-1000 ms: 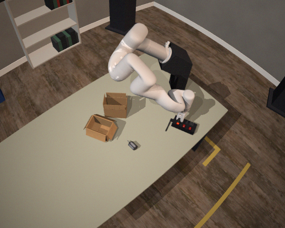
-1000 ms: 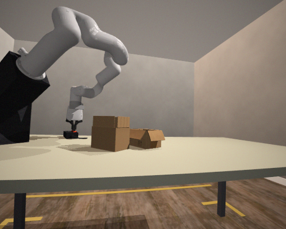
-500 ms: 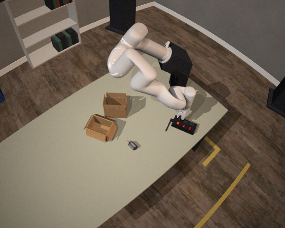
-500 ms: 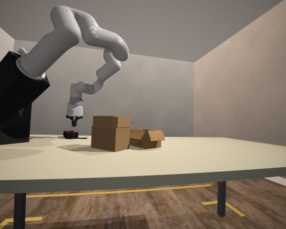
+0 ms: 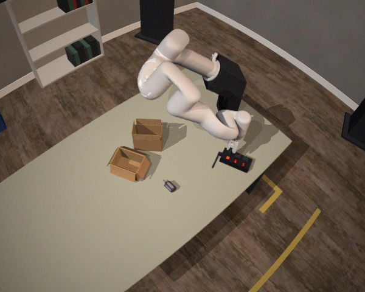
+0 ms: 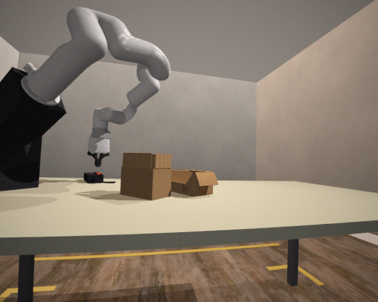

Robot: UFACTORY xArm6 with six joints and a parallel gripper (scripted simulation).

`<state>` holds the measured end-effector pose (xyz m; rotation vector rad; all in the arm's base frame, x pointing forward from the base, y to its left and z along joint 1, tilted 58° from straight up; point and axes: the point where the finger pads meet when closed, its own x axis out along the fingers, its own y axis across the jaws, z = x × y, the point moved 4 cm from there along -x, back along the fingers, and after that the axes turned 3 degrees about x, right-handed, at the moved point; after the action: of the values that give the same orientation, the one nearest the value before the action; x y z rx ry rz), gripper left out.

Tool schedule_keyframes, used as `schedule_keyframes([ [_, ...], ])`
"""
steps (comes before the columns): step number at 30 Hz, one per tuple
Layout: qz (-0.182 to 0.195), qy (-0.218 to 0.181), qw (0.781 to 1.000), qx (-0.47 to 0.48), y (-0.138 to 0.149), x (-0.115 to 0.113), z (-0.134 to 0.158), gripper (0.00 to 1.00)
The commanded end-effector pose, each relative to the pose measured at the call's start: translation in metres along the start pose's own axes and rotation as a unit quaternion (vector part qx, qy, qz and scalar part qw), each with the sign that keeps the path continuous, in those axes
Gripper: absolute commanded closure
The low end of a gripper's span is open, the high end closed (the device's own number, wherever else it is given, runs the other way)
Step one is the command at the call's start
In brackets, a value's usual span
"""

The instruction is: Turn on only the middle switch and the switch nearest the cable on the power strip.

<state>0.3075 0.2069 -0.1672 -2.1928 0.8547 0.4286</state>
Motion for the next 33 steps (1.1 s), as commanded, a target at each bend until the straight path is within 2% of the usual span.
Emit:
schedule_keyframes([
  [1,-0.001,-0.001,1.000,0.000,-0.001,-0.001,0.001,1.00],
  [4,-0.001,-0.001,1.000,0.000,-0.001,-0.002,0.004,1.00],
  [10,-0.001,-0.001,1.000,0.000,0.002,-0.015,0.045,1.00],
  [33,-0.001,-0.001,1.000,0.000,0.002,-0.015,0.046,1.00],
])
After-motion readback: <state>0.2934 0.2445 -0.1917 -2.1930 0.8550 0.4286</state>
